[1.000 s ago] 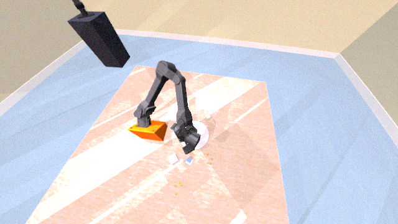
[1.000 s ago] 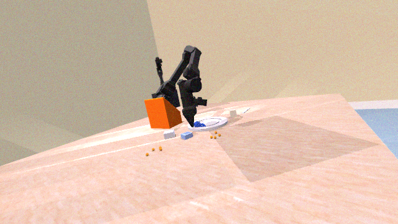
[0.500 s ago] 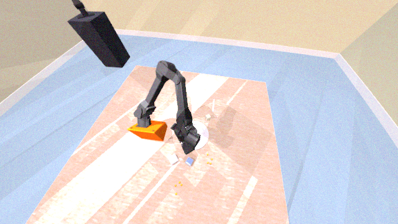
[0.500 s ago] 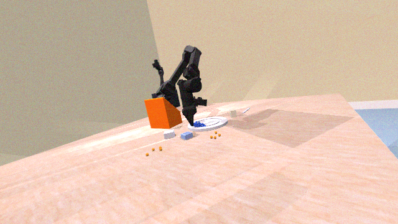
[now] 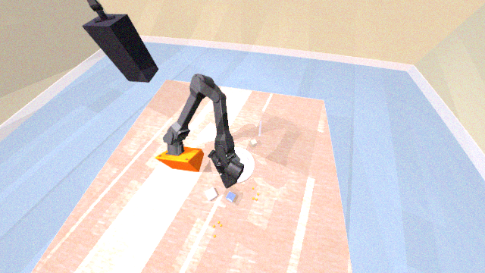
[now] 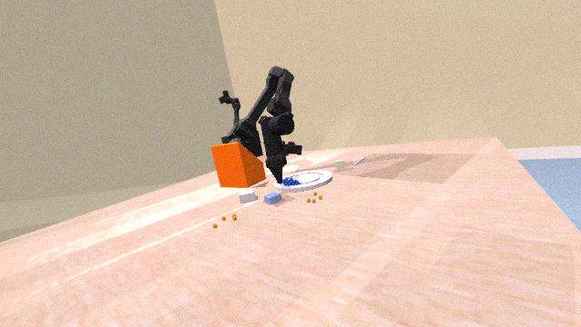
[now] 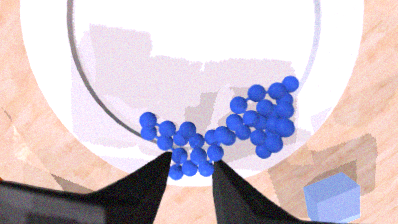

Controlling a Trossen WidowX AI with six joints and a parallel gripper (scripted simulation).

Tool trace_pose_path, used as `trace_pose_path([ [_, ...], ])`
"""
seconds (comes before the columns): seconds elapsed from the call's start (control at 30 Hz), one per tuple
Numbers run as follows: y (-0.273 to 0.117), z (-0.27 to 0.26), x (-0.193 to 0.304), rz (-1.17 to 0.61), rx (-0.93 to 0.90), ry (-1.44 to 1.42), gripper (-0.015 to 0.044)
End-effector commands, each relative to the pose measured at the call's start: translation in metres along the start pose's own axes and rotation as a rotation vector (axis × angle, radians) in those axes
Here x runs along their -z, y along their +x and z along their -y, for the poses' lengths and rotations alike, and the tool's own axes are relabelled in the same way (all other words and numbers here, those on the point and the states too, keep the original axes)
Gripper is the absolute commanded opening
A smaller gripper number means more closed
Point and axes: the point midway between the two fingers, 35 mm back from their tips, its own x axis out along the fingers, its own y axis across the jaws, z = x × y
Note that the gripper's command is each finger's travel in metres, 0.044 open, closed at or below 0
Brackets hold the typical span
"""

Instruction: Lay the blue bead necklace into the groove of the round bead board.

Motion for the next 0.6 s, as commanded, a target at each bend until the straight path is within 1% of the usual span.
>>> trace_pose_path([
  [0.0,-0.0001,0.0004,-0.001,0.004,0.001,-0.004,0.0036],
  [0.2,-0.0001,0.0004,-0.001,0.004,0.001,-0.004,0.0],
  [0.57,-0.0001,0.0004,-0.001,0.004,0.001,-0.004,0.0],
])
